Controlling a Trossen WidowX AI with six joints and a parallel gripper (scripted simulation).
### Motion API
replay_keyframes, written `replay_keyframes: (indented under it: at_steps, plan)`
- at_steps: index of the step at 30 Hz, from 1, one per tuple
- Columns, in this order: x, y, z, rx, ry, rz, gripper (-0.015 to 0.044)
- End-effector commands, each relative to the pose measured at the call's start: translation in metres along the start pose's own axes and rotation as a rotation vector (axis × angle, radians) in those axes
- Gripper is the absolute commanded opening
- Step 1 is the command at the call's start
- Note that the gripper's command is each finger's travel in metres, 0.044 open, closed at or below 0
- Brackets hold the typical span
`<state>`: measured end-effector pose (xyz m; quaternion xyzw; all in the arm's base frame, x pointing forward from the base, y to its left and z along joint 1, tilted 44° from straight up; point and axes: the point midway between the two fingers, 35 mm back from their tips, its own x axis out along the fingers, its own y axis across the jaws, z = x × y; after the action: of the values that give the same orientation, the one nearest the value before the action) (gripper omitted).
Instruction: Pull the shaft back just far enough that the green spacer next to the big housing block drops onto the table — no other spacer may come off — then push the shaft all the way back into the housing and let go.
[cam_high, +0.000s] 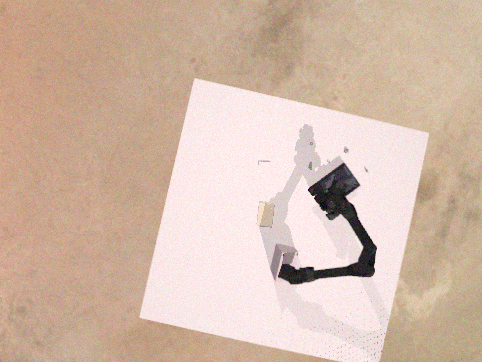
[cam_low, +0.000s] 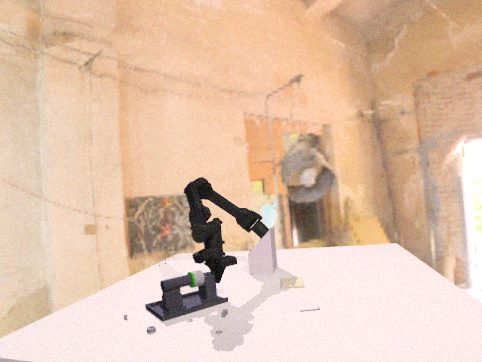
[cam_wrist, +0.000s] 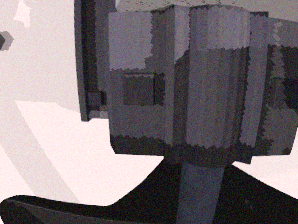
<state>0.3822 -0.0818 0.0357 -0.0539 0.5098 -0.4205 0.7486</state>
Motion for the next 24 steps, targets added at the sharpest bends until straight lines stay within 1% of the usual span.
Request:
replay_keyframes:
  at_steps: [1,24]
  plan:
    - [0.000,0.000,-0.004,-0.003,0.007,0.002,0.0000]
    - [0.000,0.000,-0.014,-0.004,0.007,0.002,0.0000]
